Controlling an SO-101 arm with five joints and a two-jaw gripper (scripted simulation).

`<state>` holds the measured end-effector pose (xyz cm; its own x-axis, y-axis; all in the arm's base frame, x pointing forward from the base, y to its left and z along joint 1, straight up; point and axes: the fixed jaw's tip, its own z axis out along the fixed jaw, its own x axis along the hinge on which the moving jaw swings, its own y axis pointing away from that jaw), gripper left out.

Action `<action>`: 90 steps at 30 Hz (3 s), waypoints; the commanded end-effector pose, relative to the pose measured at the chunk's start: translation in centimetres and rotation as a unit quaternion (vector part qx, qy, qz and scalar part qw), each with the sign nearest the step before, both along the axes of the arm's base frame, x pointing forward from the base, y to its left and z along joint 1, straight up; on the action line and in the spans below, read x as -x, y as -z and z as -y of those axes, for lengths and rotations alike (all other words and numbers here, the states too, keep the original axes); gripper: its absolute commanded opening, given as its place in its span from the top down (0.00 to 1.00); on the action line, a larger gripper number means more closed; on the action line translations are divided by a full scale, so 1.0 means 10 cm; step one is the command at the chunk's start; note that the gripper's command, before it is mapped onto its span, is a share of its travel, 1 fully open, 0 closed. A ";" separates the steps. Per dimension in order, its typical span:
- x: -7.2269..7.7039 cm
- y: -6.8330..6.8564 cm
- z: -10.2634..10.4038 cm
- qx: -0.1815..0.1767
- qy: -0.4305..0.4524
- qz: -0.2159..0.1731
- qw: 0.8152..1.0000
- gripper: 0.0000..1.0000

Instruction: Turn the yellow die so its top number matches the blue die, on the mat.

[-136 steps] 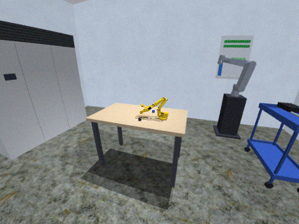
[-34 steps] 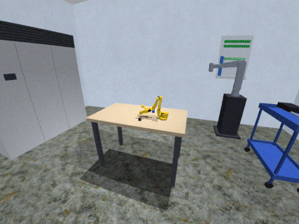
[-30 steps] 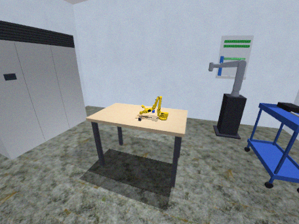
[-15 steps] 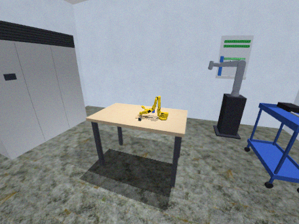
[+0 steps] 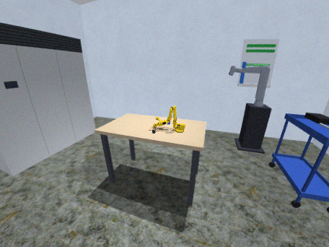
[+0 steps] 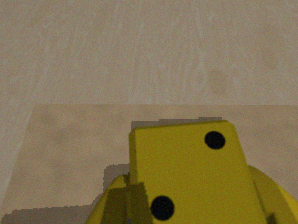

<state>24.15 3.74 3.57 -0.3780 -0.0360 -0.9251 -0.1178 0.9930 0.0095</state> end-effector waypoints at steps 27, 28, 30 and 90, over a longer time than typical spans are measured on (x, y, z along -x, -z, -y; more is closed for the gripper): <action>-0.08 -0.02 0.00 -0.007 0.003 0.034 0.999 1.00; -0.08 -0.02 0.00 -0.007 0.003 0.034 0.999 1.00; -0.08 -0.01 0.00 -0.007 0.003 0.034 0.999 1.00; -0.08 0.02 0.00 -0.007 0.003 0.034 0.999 0.72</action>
